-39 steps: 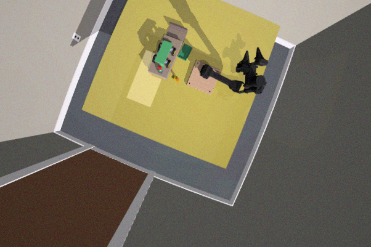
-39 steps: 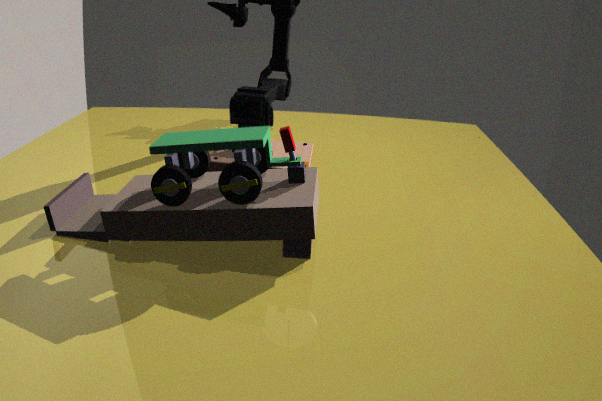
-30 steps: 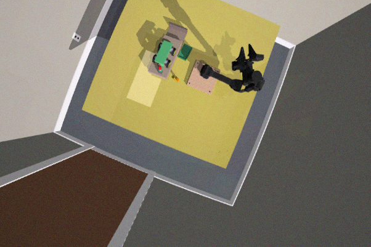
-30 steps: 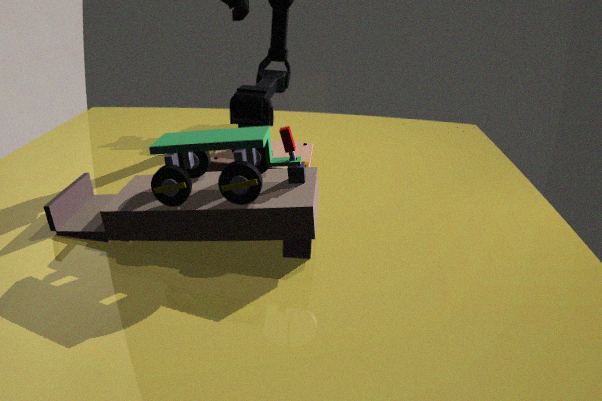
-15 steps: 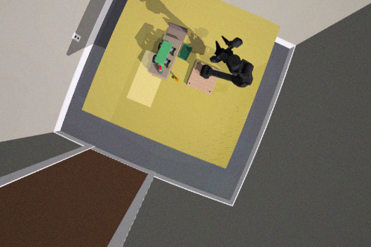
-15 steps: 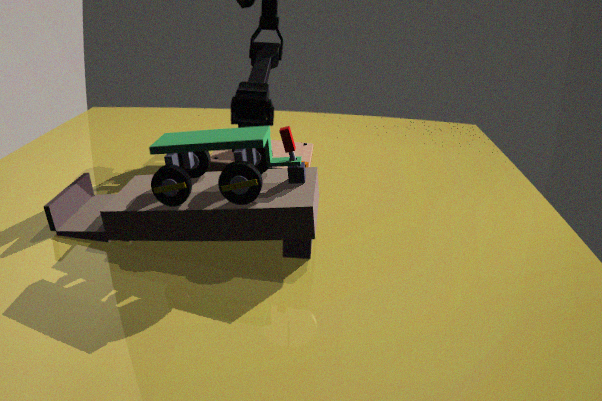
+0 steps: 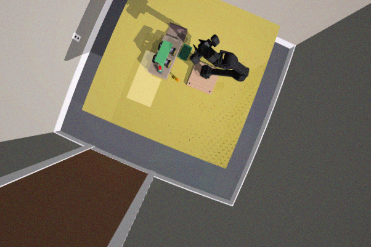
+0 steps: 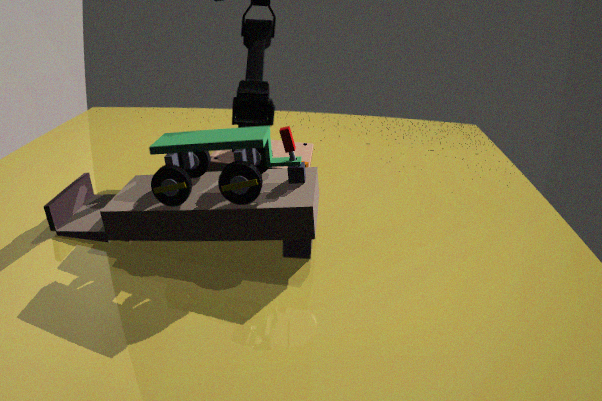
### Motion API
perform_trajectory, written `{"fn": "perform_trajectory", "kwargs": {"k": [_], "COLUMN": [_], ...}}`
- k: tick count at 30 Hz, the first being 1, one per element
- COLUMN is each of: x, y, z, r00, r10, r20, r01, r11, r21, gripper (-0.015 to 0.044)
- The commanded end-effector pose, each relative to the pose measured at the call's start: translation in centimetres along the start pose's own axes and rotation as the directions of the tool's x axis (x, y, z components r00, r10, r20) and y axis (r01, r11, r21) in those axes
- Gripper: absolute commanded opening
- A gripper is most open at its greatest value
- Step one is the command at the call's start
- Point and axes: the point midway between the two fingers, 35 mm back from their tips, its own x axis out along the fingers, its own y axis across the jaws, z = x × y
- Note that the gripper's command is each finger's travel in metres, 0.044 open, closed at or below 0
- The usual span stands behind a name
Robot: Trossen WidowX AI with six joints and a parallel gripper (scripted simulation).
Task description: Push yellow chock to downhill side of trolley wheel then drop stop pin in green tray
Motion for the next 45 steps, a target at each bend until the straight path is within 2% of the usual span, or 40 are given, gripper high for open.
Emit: {"fn": "perform_trajectory", "kwargs": {"k": [1, 6, 11, 22, 30, 38, 41, 45], "x": [2.0, 3.8, 5.3, 7.4, 7.9, 7.7, 7.6, 7.6], "y": [2.9, 6.1, 9.3, 15.4, 19.1, 22.0, 22.6, 22.7], "z": [-0.5, -1.4, -2.7, -7.0, -10.8, -15.1, -16.4, -16.5], "r00": [0.993, 0.970, 0.931, 0.795, 0.662, 0.508, 0.461, 0.457], "r10": [0.072, 0.141, 0.195, 0.254, 0.244, 0.194, 0.173, 0.171], "r20": [-0.093, -0.199, -0.309, -0.550, -0.709, -0.839, -0.871, -0.873], "r01": [-0.058, -0.072, -0.027, 0.263, 0.555, 0.810, 0.863, 0.867], "r11": [0.988, 0.945, 0.880, 0.674, 0.477, 0.225, 0.140, 0.134], "r21": [0.145, 0.318, 0.475, 0.690, 0.682, 0.542, 0.485, 0.480], "gripper": [0.0190, 0.0190, 0.0190, 0.0190, 0.0190, 0.0190, 0.0190, 0.0190]}}
